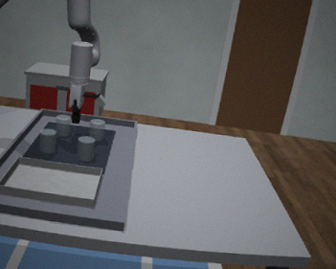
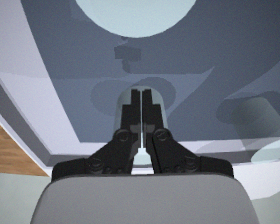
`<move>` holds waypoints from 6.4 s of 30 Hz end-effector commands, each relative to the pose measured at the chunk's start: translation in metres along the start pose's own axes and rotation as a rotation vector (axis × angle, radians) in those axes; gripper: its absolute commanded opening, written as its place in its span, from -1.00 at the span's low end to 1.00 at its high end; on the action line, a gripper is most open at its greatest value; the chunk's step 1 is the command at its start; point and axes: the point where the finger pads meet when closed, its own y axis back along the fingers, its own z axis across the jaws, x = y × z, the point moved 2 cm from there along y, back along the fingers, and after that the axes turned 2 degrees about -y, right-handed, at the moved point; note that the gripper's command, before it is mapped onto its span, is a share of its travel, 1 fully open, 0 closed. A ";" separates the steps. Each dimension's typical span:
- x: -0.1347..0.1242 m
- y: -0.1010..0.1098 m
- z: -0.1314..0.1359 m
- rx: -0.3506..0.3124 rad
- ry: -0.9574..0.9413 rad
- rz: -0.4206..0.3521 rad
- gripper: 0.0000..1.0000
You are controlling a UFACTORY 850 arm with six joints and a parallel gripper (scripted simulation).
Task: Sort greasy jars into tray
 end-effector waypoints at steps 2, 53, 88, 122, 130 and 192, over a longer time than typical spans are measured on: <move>0.000 0.001 0.000 0.000 0.000 0.002 -1.00; -0.006 0.001 0.000 0.000 0.000 0.002 -1.00; -0.010 0.003 0.000 0.000 0.000 0.002 -1.00; -0.014 0.006 0.000 0.000 0.000 0.002 -1.00; -0.015 0.007 0.000 0.000 0.000 0.002 -1.00; 0.008 0.001 0.000 0.000 0.000 0.002 -1.00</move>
